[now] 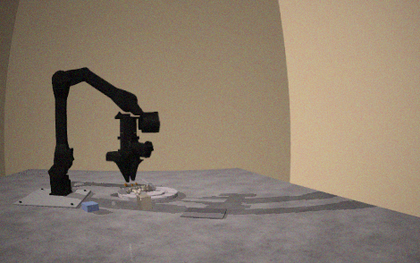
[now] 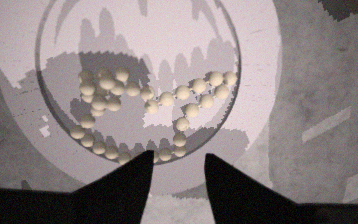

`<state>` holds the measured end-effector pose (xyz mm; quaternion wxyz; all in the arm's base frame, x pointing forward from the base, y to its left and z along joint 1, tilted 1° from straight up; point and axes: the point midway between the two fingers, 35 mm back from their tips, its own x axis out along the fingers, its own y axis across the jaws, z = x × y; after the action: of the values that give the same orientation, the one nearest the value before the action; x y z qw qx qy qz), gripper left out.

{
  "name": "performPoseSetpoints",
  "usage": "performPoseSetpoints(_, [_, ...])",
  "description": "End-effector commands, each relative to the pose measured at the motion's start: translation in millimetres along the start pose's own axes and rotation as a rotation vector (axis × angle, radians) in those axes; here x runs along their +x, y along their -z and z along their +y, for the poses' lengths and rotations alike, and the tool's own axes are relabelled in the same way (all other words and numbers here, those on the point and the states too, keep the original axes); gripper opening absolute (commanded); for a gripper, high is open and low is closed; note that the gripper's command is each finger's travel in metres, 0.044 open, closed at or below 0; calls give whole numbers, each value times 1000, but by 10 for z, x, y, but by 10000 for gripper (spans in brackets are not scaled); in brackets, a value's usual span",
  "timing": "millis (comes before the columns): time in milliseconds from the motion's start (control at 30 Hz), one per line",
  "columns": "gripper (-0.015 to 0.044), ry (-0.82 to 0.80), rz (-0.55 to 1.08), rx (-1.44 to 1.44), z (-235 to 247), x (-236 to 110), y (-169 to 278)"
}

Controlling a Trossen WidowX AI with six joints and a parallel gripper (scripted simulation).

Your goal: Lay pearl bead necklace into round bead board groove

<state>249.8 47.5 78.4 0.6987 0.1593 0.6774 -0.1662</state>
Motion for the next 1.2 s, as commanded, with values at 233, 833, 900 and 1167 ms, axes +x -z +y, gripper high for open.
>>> performPoseSetpoints(233, [120,2,2,1,0,79,-1])
performPoseSetpoints(833, [120,5,5,6,-9,332,6])
performPoseSetpoints(900, [120,5,5,6,-9,332,6])
performPoseSetpoints(1167, [0,1,1,3,-6,305,4])
